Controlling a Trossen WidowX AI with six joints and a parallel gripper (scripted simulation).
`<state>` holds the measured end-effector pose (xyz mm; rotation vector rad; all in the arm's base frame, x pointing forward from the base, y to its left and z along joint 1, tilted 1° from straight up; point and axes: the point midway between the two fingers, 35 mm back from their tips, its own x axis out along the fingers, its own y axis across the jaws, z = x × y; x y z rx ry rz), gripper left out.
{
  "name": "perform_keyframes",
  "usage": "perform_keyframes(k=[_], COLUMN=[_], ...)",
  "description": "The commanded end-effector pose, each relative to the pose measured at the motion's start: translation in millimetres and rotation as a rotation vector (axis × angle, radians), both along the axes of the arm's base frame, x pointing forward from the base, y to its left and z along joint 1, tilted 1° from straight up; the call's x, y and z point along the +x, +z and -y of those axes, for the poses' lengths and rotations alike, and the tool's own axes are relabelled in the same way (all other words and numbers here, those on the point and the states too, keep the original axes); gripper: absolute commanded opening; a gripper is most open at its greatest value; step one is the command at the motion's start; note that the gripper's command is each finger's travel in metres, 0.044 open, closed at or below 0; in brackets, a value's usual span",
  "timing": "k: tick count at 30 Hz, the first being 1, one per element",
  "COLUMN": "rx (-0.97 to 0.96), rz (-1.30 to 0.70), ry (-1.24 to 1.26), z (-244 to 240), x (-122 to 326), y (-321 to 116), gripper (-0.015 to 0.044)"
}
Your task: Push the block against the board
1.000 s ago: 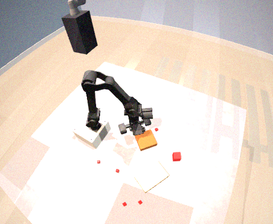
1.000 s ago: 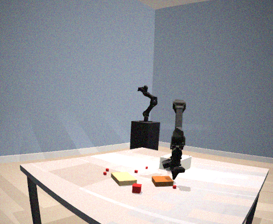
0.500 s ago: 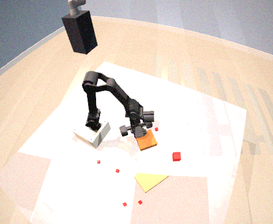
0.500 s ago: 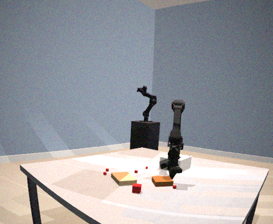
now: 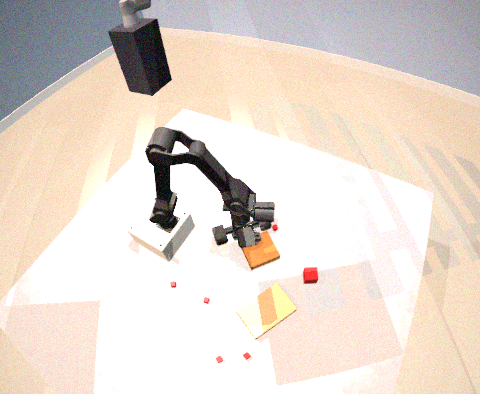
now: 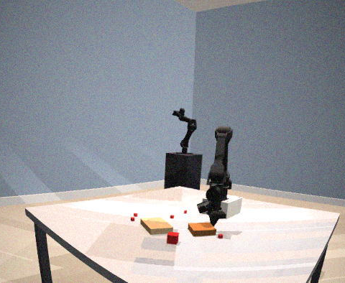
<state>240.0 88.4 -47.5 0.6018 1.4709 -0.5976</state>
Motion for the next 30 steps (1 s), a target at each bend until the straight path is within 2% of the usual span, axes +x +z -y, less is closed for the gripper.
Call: perform_keyframes(k=[1,20,30], rx=[-0.007,-0.008,-0.007], rz=[0.003,0.005,0.004], ry=[0.000,-0.002,-0.002], z=[5,22,12], x=[6,30,22], y=[-1,0,0], gripper=[0.0000,0.0000,0.0000])
